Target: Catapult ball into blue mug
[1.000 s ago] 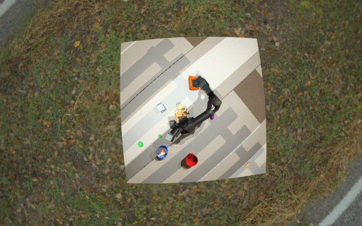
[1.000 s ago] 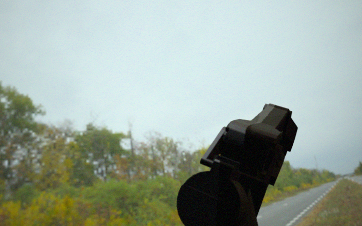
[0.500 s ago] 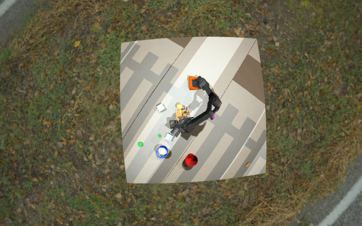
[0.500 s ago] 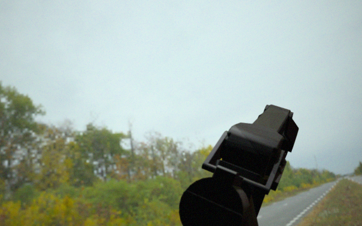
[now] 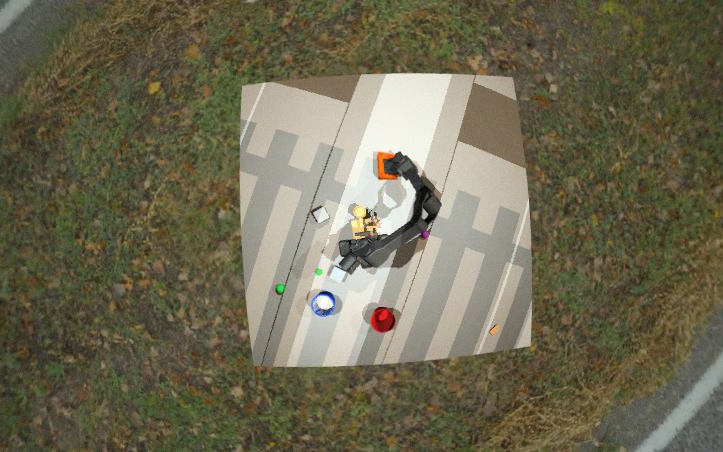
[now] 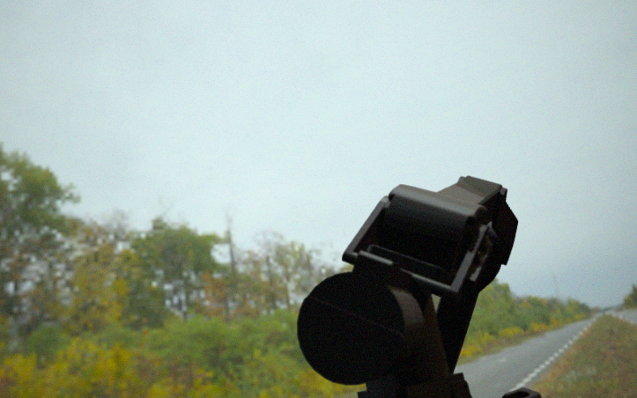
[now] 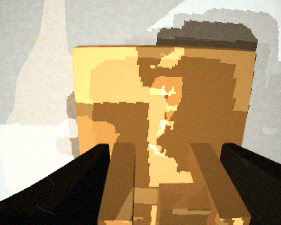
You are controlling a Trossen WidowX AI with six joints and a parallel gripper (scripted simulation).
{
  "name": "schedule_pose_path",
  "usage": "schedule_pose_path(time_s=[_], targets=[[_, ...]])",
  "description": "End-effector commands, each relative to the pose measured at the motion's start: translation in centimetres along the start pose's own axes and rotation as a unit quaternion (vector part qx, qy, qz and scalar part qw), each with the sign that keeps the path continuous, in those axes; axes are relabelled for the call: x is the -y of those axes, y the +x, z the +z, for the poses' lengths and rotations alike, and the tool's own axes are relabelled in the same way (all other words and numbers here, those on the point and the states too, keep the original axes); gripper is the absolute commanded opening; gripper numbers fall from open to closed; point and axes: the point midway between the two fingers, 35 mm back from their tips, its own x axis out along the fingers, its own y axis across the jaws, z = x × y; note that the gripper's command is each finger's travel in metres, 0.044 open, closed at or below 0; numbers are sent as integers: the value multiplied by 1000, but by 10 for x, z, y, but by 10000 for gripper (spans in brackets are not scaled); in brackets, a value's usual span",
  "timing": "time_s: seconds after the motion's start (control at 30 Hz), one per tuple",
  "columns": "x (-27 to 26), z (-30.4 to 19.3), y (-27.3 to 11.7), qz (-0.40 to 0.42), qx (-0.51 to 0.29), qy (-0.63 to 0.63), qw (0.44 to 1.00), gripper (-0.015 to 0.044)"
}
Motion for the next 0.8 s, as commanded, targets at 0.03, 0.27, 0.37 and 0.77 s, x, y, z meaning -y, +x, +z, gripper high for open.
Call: schedule_pose_path(time_s=[0.03, 0.27, 0.37, 0.77], targets=[[3, 1, -23, -11, 8, -1, 1000, 0], [2, 1, -22, -9, 8, 106, 994, 0], [3, 1, -22, -9, 8, 157, 987, 0], [17, -4, -21, -7, 9, 344, 939, 0]])
